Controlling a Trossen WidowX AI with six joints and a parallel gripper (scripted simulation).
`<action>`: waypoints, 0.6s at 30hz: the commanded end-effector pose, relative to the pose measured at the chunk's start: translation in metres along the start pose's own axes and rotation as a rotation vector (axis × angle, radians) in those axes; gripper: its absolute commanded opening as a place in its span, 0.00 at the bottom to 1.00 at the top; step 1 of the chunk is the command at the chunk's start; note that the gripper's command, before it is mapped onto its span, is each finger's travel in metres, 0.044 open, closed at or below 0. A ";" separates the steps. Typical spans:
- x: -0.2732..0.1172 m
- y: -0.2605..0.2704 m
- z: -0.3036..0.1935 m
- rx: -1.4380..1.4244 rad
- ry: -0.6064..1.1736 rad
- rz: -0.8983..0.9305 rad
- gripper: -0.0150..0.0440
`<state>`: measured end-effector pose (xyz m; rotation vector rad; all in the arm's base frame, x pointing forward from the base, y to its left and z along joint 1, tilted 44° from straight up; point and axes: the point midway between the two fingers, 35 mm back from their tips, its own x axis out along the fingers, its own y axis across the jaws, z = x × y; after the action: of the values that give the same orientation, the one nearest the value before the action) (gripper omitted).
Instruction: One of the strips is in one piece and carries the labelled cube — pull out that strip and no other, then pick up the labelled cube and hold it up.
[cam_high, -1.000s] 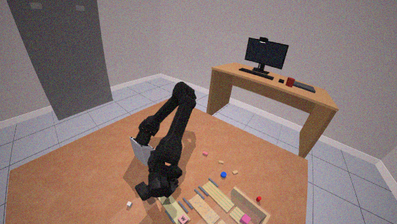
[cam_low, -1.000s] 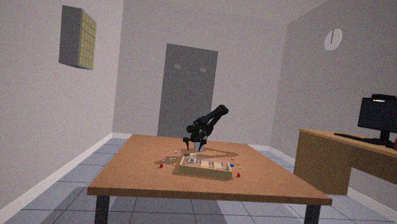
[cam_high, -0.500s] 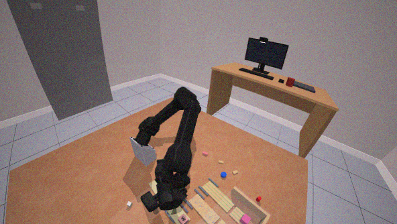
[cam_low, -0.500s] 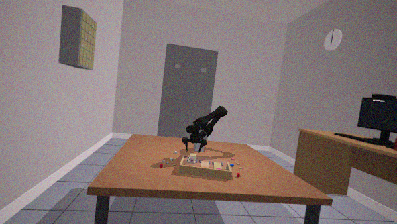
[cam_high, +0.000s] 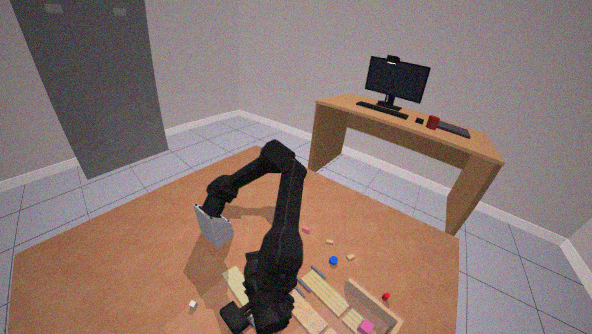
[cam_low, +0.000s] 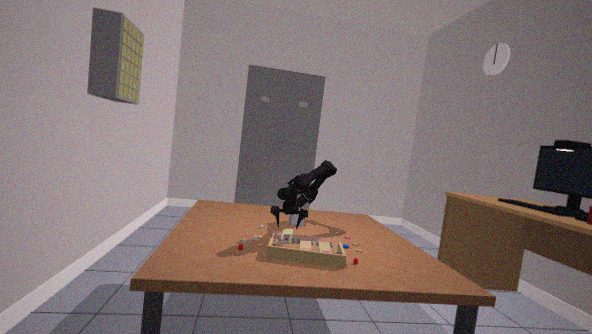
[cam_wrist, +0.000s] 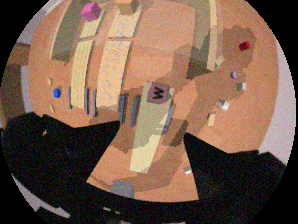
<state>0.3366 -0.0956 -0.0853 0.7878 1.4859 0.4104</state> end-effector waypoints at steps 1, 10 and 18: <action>-0.003 0.000 0.016 0.004 -0.005 0.002 1.00; -0.008 0.000 0.045 0.002 -0.006 0.002 1.00; 0.001 0.000 0.046 0.002 -0.006 0.002 0.69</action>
<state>0.3792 -0.1075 -0.0868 0.7876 1.4825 0.4089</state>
